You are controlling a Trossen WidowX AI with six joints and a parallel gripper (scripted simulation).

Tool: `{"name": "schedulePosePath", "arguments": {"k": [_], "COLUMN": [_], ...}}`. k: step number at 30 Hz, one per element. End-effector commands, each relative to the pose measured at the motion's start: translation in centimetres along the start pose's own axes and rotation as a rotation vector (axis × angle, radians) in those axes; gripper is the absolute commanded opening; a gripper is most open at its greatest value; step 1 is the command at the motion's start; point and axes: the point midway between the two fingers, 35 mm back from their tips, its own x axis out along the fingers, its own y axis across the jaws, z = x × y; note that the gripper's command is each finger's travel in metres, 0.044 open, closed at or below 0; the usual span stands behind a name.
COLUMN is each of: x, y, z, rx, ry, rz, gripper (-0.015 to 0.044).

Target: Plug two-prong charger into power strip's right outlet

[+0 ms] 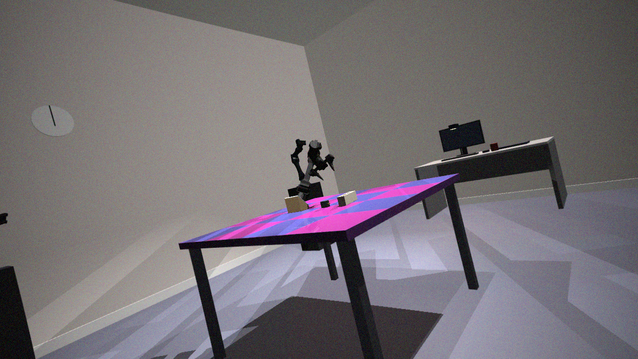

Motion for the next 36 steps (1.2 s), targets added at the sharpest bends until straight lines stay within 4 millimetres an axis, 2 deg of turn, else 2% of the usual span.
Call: {"name": "schedulePosePath", "arguments": {"k": [1, 36], "x": [0.7, 5.1], "y": [0.6, 5.0], "z": [-0.1, -0.5], "rx": [0.139, 1.111], "ry": [-0.012, 0.042], "rz": [0.040, 0.338], "gripper": [0.0440, 0.0440]}}
